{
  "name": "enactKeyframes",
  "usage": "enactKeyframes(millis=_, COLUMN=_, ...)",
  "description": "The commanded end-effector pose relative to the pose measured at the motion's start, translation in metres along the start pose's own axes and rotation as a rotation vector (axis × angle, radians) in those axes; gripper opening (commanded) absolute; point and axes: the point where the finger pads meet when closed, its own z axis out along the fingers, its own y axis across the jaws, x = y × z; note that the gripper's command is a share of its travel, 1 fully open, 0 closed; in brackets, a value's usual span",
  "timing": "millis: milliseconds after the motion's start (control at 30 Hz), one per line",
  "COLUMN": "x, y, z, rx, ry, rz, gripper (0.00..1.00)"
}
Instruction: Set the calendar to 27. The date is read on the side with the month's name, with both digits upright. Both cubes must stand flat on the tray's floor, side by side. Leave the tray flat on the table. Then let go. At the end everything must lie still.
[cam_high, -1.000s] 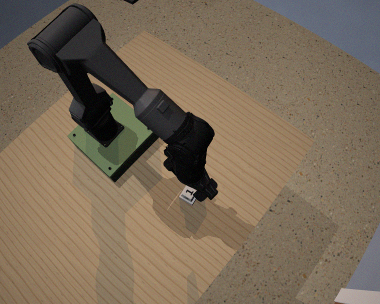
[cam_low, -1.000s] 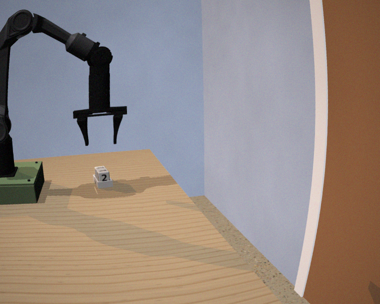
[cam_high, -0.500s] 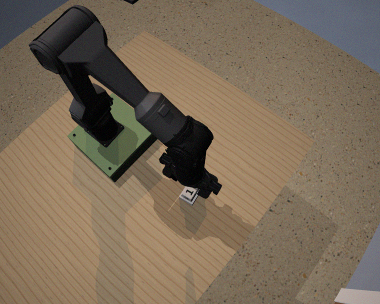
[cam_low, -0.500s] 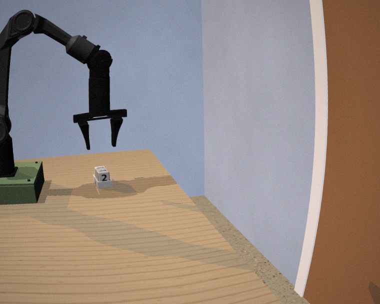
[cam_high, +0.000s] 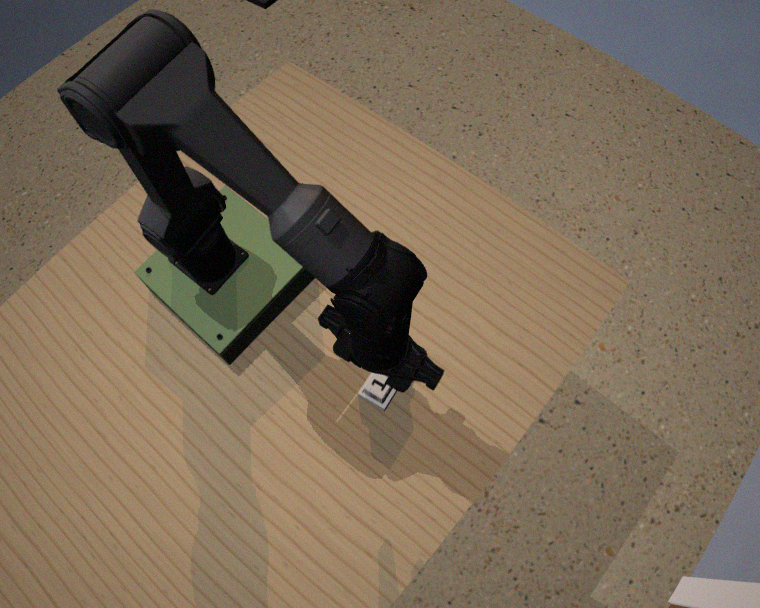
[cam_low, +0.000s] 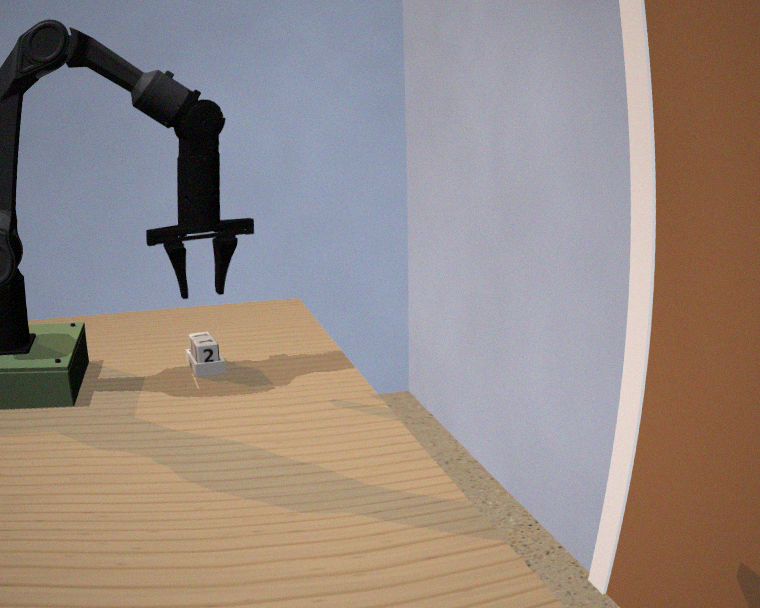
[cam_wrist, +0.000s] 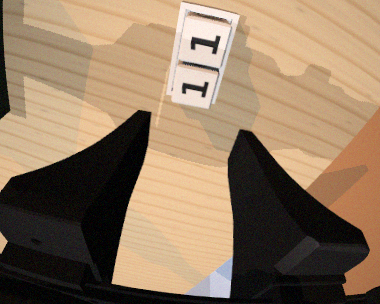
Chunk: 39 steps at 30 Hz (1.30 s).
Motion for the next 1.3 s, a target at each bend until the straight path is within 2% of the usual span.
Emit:
enactKeyframes(millis=0, x=0.0, y=0.0, z=0.001, rx=-0.003, ry=-0.001, rz=0.002, gripper=0.6)
enactKeyframes(millis=933, x=0.0, y=0.0, z=0.004, rx=-0.003, ry=-0.001, rz=0.001, gripper=0.6)
enactKeyframes(millis=1267, x=0.0, y=0.001, z=0.014, rx=-0.005, ry=-0.001, rz=0.001, gripper=0.6)
